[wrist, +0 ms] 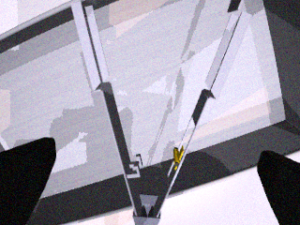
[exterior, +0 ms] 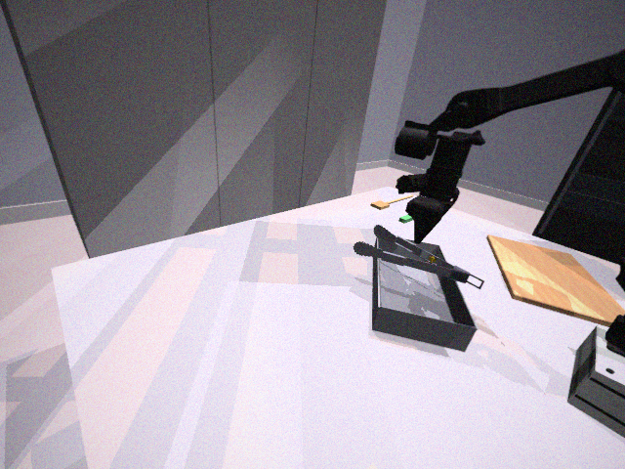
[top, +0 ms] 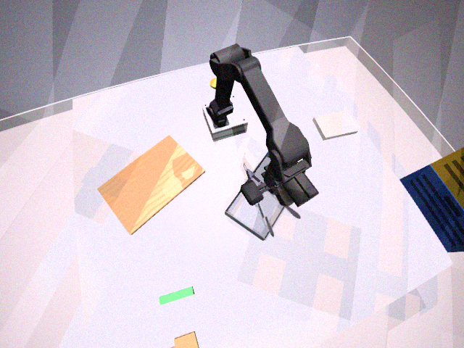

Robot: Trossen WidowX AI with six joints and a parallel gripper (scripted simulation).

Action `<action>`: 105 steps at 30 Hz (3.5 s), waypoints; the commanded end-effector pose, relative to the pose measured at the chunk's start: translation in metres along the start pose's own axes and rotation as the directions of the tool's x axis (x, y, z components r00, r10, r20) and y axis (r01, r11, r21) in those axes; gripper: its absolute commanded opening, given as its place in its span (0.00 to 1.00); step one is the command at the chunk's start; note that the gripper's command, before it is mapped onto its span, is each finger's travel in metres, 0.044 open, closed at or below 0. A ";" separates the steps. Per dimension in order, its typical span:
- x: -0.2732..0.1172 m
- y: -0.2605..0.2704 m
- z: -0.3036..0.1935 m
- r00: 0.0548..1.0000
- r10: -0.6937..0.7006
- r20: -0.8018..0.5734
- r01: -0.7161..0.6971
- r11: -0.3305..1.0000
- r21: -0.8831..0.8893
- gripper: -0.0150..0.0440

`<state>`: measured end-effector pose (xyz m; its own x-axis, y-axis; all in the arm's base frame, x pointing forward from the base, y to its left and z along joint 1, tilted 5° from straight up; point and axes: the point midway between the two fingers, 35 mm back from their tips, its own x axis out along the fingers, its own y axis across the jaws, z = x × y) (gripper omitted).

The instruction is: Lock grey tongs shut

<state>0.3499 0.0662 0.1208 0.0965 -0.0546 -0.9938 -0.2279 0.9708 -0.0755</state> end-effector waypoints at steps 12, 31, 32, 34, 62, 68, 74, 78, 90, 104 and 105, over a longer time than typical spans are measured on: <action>0.013 0.001 0.000 1.000 0.005 -0.002 -0.005 1.000 -0.016 1.00; 0.045 0.001 0.002 1.000 0.005 -0.002 -0.005 1.000 -0.016 1.00; 0.046 0.001 0.002 1.000 0.005 -0.002 -0.005 1.000 -0.016 1.00; 0.049 0.001 0.003 1.000 0.005 -0.002 -0.005 1.000 -0.016 1.00; 0.096 0.001 -0.001 1.000 0.005 -0.002 -0.005 1.000 -0.016 1.00; 0.101 0.001 -0.002 1.000 0.005 -0.002 -0.005 1.000 -0.016 1.00; 0.097 0.000 0.001 1.000 -0.001 0.005 0.001 1.000 -0.010 0.81; 0.097 0.000 0.001 1.000 -0.001 0.005 0.001 1.000 -0.010 0.77; 0.097 0.000 0.001 1.000 -0.001 0.005 0.001 1.000 -0.010 0.63; 0.097 0.000 0.001 1.000 -0.001 0.005 0.001 1.000 -0.010 0.47; 0.097 0.000 0.001 1.000 -0.001 0.005 0.001 1.000 -0.010 0.46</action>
<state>0.3592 0.0609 0.0238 0.0990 -0.0547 -0.9936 -0.2374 0.9683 -0.0770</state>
